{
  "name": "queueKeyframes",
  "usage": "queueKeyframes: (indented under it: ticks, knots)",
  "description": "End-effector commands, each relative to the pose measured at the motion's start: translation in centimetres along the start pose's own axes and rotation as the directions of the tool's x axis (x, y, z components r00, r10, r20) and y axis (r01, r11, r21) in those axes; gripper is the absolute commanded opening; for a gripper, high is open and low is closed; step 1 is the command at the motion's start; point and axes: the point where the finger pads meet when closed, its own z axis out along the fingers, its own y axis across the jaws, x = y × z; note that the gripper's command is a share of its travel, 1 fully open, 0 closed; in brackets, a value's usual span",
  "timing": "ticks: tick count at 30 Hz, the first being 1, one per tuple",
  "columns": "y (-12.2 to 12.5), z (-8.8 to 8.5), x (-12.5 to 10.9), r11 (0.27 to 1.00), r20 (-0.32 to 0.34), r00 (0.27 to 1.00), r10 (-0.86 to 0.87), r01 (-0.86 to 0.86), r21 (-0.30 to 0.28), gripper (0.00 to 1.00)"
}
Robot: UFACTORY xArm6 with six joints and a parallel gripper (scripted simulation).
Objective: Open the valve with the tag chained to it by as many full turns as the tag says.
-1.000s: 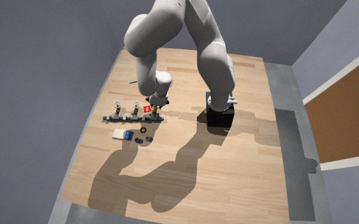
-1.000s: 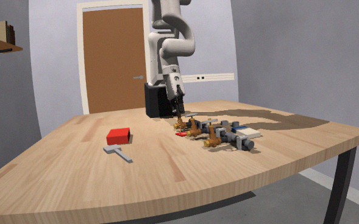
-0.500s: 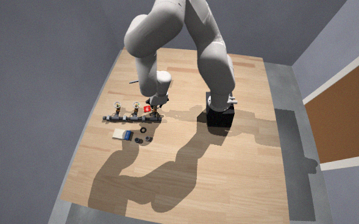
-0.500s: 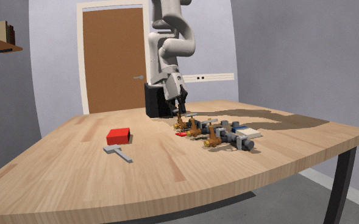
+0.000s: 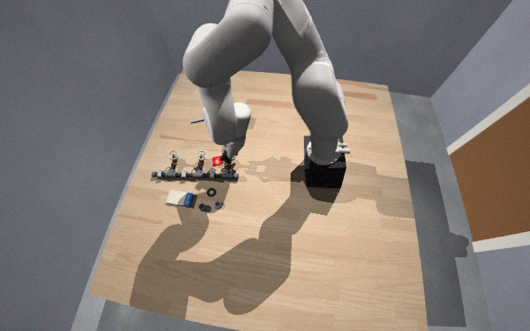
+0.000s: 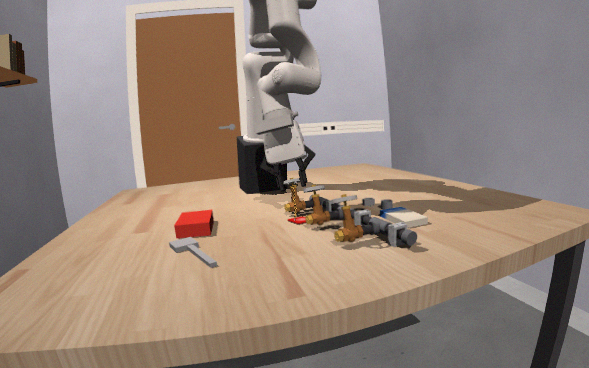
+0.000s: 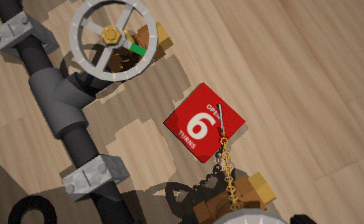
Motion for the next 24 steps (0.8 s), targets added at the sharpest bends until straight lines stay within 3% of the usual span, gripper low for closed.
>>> queueKeyframes:
  ticks: [1,7,15,17,18,21,24]
  knots:
    - [-0.05,-0.04,0.07,0.962,-0.045,0.962,-0.271,0.269,-0.037,0.0]
    - [-0.05,-0.04,0.07,0.862,-0.015,0.862,-0.507,0.506,-0.031,0.0]
    - [-0.05,-0.04,0.07,0.588,0.013,0.588,-0.809,0.809,-0.02,0.0]
    - [-0.05,-0.04,0.07,0.588,0.013,0.588,-0.809,0.809,-0.02,0.0]
    - [-0.05,-0.04,0.07,0.465,0.015,0.466,-0.885,0.885,-0.024,0.0]
    - [-0.05,-0.04,0.07,0.37,0.023,0.37,-0.929,0.929,-0.015,0.0]
    - [-0.05,-0.04,0.07,0.227,0.028,0.228,-0.973,0.974,-0.01,0.0]
